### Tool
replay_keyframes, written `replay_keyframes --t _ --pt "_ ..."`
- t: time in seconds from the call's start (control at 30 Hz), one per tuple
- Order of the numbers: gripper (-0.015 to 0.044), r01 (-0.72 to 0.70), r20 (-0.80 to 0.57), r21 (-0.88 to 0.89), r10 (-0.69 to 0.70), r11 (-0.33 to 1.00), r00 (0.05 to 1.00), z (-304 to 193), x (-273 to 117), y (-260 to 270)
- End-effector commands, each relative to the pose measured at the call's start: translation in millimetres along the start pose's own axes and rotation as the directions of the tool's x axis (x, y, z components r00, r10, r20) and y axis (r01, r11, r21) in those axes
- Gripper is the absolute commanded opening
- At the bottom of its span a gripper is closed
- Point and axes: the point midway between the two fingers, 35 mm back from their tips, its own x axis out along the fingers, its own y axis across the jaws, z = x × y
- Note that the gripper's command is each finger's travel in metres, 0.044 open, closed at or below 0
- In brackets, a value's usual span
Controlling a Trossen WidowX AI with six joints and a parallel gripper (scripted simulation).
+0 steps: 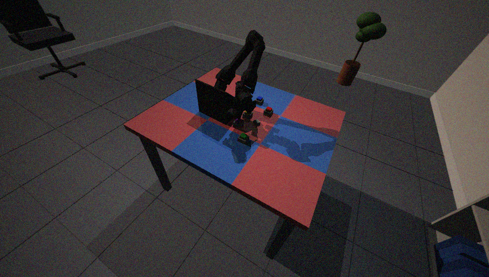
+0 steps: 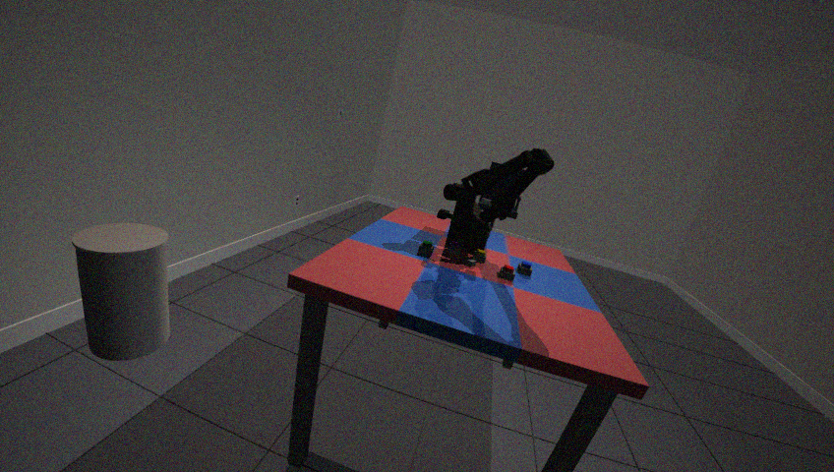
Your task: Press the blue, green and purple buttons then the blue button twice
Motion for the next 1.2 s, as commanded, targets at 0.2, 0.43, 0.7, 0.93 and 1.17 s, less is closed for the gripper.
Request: replay_keyframes --t 0.2,0.43,0.7,0.93,1.17 --pt "0.002 -0.009 0.0 0.008 0.009 1.0 1.0 -2 18 2" --pt "0.002 -0.009 0.0 0.008 0.009 1.0 1.0 -2 19 2" --pt "0.002 -0.009 0.0 0.008 0.009 1.0 1.0 -2 19 2" --pt "0.002 -0.009 0.0 0.008 0.009 1.0 1.0 -2 19 2" --pt "0.002 -0.007 0.0 0.008 0.007 1.0 1.0 -2 -14 2"
